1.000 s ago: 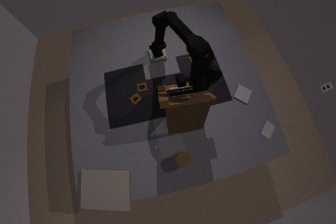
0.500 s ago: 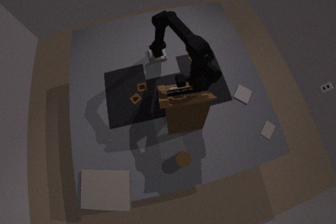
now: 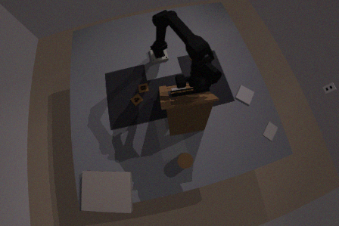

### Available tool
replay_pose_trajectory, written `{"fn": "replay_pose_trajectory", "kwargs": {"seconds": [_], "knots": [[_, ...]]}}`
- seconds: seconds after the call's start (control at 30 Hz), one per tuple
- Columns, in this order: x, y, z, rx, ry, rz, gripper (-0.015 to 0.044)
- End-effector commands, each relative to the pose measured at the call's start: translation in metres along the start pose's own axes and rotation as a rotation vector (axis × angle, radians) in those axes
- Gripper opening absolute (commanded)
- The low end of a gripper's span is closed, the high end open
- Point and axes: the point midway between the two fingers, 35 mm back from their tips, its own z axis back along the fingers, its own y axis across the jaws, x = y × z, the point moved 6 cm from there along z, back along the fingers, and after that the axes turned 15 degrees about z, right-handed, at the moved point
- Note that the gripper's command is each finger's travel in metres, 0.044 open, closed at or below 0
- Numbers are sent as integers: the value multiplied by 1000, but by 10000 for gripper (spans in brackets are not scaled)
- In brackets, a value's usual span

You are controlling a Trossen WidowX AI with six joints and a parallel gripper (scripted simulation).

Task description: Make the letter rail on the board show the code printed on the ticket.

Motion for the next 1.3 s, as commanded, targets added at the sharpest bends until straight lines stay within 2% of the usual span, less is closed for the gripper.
{"fn": "replay_pose_trajectory", "kwargs": {"seconds": [0.0,0.9,1.27], "knots": [[-2,-2,-2,4,4,4,0],[-2,-10,-1,3,4,4,0],[-11,-3,11,3,5,4,0]]}}
